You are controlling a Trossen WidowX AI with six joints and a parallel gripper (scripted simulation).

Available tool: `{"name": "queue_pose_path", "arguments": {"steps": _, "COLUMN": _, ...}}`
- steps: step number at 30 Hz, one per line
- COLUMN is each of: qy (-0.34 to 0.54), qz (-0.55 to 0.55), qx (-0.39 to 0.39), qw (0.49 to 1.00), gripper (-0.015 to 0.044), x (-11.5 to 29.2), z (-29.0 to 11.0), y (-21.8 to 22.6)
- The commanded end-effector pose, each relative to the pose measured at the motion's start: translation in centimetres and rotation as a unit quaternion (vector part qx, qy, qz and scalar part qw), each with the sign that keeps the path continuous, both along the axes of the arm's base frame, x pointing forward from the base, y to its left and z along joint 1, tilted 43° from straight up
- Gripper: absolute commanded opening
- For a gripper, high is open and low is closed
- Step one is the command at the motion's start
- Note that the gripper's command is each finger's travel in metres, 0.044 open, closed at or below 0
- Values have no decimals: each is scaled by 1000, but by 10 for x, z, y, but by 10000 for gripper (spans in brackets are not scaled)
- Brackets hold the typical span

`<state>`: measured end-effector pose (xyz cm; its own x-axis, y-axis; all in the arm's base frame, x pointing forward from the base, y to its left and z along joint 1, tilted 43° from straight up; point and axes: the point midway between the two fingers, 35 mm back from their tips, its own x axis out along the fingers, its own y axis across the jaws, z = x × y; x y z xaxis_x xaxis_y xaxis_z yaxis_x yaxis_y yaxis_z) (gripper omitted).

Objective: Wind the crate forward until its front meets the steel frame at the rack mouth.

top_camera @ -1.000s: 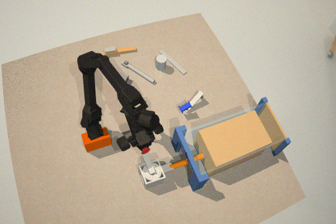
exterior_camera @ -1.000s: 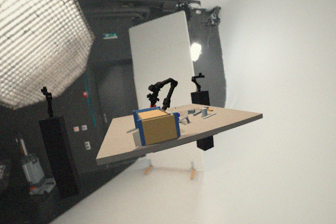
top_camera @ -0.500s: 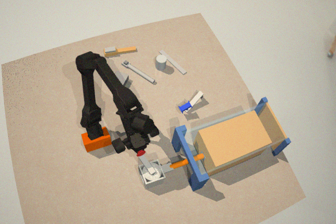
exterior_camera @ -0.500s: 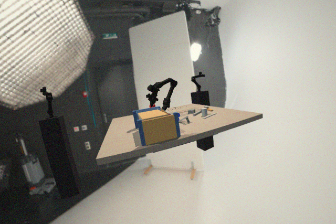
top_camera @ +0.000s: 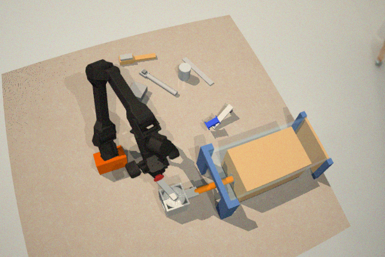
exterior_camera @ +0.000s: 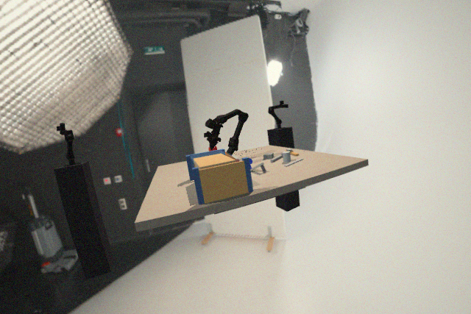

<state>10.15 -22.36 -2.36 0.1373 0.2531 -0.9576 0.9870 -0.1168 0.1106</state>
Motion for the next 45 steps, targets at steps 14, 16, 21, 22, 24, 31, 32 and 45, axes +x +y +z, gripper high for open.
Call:
{"name": "queue_pose_path", "arguments": {"steps": 14, "qy": 30, "qz": -3, "qx": 12, "qw": 999, "gripper": 0, "x": -30, "z": -22, "y": 0}}
{"name": "queue_pose_path", "arguments": {"steps": 16, "qy": 30, "qz": -3, "qx": 12, "qw": 999, "gripper": 0, "x": -32, "z": -23, "y": 0}}
{"name": "queue_pose_path", "arguments": {"steps": 21, "qy": 30, "qz": -3, "qx": 12, "qw": 999, "gripper": 0, "x": -36, "z": -25, "y": -3}}
{"name": "queue_pose_path", "arguments": {"steps": 22, "qy": 30, "qz": -3, "qx": 12, "qw": 999, "gripper": 0, "x": -37, "z": -26, "y": -3}}
{"name": "queue_pose_path", "arguments": {"steps": 24, "qy": 30, "qz": -3, "qx": 12, "qw": 999, "gripper": 0, "x": -38, "z": -27, "y": -4}}
{"name": "queue_pose_path", "arguments": {"steps": 31, "qy": 30, "qz": -3, "qx": 12, "qw": 999, "gripper": 0, "x": -44, "z": -31, "y": -8}}
{"name": "queue_pose_path", "arguments": {"steps": 32, "qy": 31, "qz": -3, "qx": 12, "qw": 999, "gripper": 0, "x": -44, "z": -31, "y": -8}}
{"name": "queue_pose_path", "arguments": {"steps": 45, "qy": 31, "qz": -3, "qx": 11, "qw": 999, "gripper": 0, "x": -53, "z": -39, "y": -15}}
